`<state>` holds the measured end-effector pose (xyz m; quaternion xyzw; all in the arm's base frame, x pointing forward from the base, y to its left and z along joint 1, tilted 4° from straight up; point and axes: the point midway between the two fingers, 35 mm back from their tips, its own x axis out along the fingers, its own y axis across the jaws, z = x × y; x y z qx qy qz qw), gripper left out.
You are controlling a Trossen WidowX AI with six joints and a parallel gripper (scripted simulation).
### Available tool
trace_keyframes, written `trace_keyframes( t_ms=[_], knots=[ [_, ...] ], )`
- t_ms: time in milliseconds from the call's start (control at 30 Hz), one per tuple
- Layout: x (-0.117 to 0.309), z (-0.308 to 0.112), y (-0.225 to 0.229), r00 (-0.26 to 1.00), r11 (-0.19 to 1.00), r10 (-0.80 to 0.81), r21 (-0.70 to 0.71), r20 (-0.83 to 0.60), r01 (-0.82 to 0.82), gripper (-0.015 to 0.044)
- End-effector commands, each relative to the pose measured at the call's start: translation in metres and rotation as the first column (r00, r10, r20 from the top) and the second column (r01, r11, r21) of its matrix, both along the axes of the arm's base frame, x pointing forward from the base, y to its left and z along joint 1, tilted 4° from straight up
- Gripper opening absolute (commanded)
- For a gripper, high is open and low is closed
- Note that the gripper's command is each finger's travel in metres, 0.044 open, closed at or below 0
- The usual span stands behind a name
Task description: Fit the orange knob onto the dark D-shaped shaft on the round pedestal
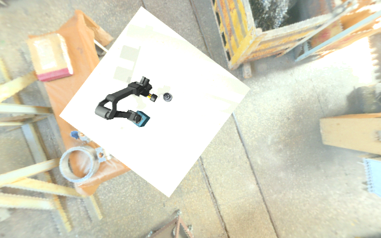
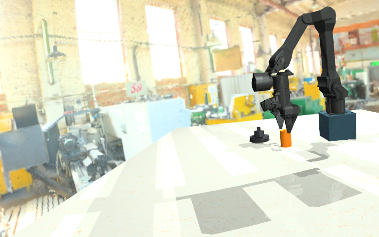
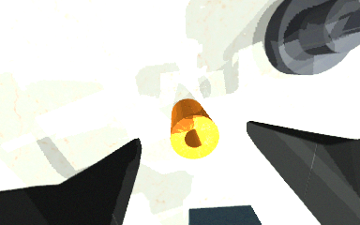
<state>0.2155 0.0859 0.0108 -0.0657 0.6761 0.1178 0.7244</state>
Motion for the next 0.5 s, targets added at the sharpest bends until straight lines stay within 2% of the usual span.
trace_keyframes(
  t_ms=[0, 467],
  knots=[
    [0.000, -0.007, 0.000, 1.000, 1.000, -0.003, -0.006, -0.003, 0.003, 0.0440],
    [0.001, -0.030, 0.001, 1.000, 1.000, -0.005, -0.006, -0.004, 0.005, 0.0440]
  ],
)
